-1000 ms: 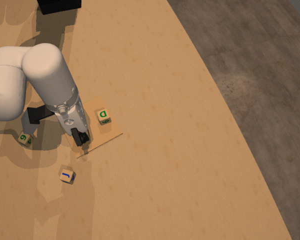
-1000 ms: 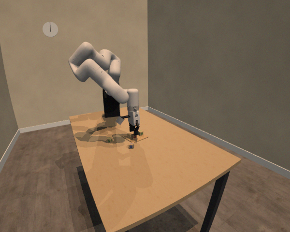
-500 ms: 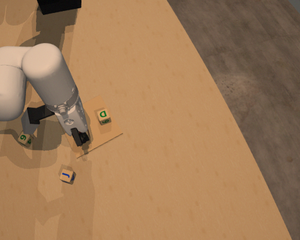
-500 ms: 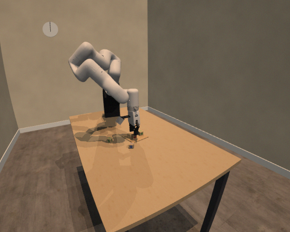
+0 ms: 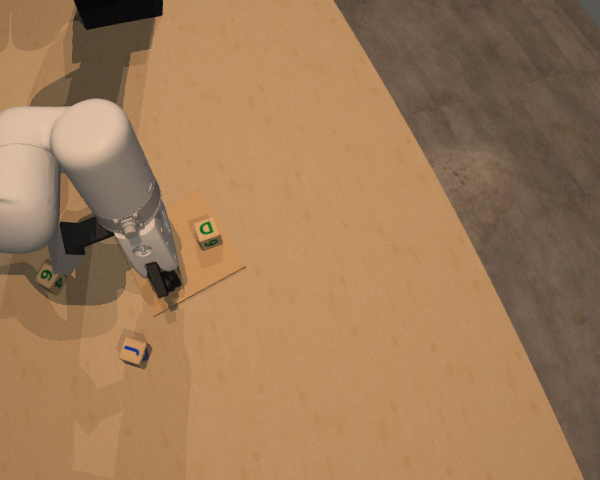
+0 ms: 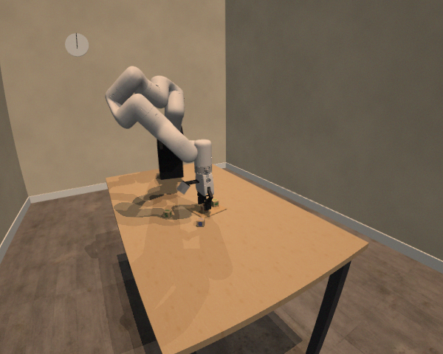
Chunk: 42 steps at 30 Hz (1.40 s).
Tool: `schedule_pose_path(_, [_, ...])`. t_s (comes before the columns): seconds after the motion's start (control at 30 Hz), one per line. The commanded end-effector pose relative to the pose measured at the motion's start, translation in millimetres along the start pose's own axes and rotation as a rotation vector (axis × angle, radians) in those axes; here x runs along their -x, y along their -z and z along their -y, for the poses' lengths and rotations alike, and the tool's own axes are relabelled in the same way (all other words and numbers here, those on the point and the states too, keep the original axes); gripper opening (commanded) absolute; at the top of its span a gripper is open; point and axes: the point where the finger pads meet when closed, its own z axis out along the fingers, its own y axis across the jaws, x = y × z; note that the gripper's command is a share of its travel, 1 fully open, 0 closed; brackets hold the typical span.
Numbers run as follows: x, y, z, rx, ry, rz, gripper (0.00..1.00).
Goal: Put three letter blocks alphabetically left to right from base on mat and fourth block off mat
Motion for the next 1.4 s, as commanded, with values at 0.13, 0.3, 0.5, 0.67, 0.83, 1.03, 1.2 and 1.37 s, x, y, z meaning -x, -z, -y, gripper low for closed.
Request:
schedule_pose_path(0.13, [0.8,-13.0,0.6,-0.002,0.000,0.001,0.69])
schedule_pose_path(0.3, [0.8,-16.2,0.6,-0.002,0.000,0.001,0.69])
schedule_pose_path(0.5, [0.8,-16.5,0.6,-0.002,0.000,0.001,0.69])
schedule_pose_path(0.67, [0.8,-16.5,0.6,-0.002,0.000,0.001,0.69])
schedule_pose_path(0.83, [0.8,-16.5,0.6,-0.002,0.000,0.001,0.69])
schedule_pose_path(1.03, [0.8,-16.5,0.6,-0.002,0.000,0.001,0.69])
schedule_pose_path(1.2, [0.8,-16.5,0.6,-0.002,0.000,0.001,0.69])
schedule_pose_path(1.37, [0.8,-16.5,0.6,-0.002,0.000,0.001,0.69])
